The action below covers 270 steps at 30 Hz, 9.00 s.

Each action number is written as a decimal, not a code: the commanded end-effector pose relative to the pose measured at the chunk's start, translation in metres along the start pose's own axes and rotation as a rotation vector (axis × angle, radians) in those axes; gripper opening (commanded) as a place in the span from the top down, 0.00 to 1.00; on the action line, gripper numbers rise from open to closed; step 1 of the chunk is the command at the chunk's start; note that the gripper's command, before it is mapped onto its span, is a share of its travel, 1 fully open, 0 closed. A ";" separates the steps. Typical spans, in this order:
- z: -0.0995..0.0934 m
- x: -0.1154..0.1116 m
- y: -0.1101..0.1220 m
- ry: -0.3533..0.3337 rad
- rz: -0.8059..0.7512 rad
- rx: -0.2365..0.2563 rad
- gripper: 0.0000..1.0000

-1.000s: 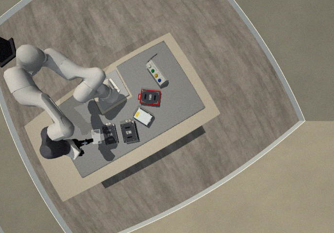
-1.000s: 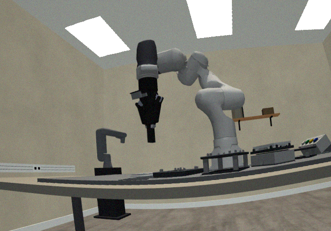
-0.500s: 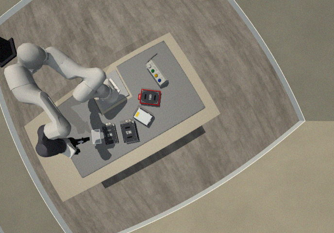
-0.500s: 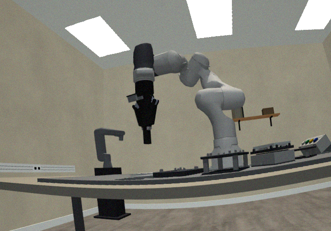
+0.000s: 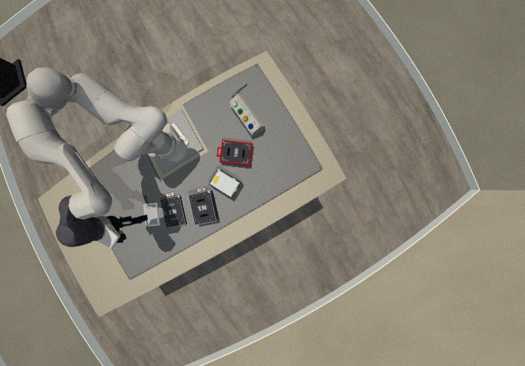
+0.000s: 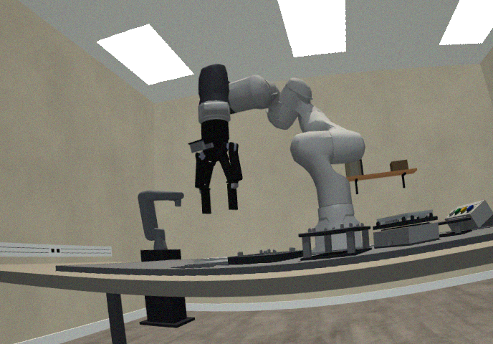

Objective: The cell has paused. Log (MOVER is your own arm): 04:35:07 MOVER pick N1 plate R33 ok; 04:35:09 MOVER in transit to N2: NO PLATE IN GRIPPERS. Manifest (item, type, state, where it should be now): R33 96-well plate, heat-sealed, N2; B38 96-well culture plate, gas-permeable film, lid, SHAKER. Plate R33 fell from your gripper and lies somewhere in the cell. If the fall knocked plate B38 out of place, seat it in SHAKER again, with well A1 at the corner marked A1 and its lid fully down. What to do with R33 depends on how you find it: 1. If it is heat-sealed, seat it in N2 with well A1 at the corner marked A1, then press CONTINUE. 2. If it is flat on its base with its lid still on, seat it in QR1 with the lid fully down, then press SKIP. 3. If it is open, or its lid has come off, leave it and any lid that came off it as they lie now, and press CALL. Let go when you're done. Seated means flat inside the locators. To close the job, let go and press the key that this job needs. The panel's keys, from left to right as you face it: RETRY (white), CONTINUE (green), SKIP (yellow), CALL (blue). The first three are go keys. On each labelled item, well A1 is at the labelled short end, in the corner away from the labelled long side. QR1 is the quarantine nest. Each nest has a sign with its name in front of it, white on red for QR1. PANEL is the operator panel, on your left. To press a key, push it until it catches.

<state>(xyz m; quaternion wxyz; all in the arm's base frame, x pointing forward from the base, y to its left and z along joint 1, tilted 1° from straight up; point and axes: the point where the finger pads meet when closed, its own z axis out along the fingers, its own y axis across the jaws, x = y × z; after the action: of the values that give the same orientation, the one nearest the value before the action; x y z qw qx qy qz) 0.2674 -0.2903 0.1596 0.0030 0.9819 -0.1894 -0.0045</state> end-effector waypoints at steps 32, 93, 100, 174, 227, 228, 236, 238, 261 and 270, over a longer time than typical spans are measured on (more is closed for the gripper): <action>0.003 -0.001 0.002 -0.002 -0.005 -0.003 0.30; 0.104 -0.001 0.002 -0.002 -0.005 -0.003 0.30; 0.104 -0.001 0.002 -0.002 -0.005 -0.003 0.30; 0.104 -0.001 0.001 -0.002 -0.005 -0.003 0.30; 0.120 -0.001 0.001 -0.002 -0.005 -0.002 0.30; 0.120 -0.001 0.001 -0.002 -0.005 -0.002 0.30; 0.125 -0.001 0.001 -0.002 -0.005 -0.002 0.30; 0.126 -0.001 0.001 -0.002 -0.005 -0.002 0.30; 0.132 -0.001 0.001 -0.002 -0.005 -0.002 0.30; 0.133 -0.001 0.001 -0.002 -0.005 -0.003 0.30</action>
<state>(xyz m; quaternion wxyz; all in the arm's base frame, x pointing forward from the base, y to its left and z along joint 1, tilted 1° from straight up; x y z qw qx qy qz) 0.2637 -0.2915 0.0269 0.0026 0.9825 -0.1859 -0.0073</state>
